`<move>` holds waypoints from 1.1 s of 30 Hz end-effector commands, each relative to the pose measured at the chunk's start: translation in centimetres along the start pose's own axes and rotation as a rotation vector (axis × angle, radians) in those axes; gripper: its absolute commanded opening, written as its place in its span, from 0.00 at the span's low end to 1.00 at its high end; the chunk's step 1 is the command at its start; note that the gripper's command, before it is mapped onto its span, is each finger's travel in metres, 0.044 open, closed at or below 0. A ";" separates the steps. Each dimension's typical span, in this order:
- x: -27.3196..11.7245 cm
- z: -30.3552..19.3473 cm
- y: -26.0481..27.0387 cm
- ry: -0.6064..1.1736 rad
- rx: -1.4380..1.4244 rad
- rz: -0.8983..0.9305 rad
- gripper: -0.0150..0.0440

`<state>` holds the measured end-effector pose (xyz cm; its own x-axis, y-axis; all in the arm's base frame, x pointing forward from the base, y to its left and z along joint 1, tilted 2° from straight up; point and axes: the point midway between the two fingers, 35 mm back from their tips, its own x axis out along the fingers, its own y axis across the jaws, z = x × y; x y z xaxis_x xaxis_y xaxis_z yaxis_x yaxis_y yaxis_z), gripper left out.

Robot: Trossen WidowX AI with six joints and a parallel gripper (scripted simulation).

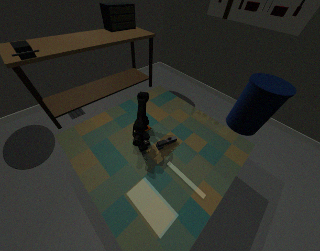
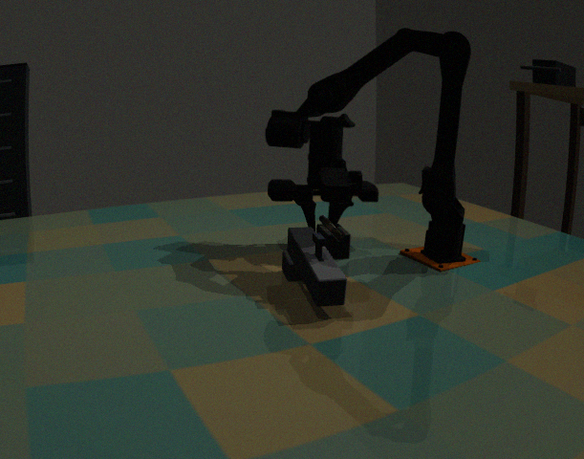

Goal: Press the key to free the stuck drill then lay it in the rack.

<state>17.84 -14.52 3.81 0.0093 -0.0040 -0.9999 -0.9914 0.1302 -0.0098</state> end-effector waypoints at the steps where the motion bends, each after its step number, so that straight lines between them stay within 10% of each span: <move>1: 0.0 0.0 0.0 -0.001 0.000 -0.002 0.61; 10: -0.2 0.0 0.0 -0.002 0.000 0.000 1.00; 33: -7.5 -0.2 -0.6 0.025 0.118 0.023 1.00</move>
<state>17.89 -14.58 11.19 -0.0148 0.0020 -0.9999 -0.9848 0.1729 0.0149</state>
